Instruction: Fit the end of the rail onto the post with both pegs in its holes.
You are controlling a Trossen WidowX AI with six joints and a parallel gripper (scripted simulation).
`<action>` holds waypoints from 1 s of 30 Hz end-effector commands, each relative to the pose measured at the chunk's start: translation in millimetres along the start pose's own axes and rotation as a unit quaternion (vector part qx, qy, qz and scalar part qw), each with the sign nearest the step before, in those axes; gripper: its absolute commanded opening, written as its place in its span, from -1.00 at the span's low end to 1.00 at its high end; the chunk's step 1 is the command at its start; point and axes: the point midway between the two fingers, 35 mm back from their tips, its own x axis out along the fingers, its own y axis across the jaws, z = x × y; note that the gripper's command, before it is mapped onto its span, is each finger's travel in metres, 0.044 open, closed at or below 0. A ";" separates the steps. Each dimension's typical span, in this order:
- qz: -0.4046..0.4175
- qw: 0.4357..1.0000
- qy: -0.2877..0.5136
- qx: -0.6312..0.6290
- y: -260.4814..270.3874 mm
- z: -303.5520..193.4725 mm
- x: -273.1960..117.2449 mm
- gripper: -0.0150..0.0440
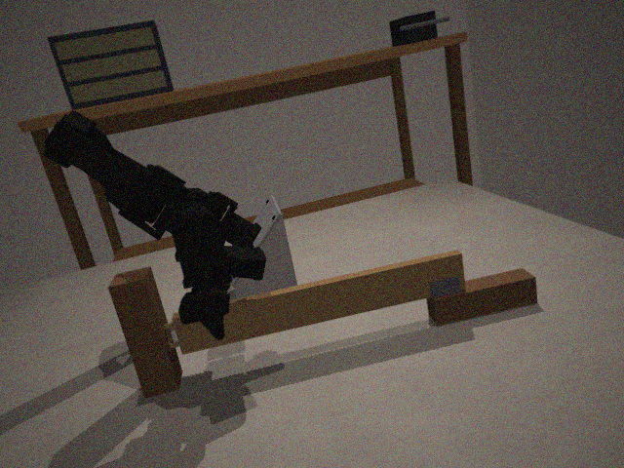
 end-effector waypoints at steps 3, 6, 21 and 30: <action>-0.002 1.000 0.000 0.000 0.1 -3.3 -1.9 -0.49; -0.002 1.000 0.000 0.000 0.1 -4.2 -1.8 -0.49; -0.002 1.000 0.000 0.000 0.2 -8.8 -1.7 -0.49; -0.002 1.000 0.000 0.000 0.3 -11.8 -1.8 -0.49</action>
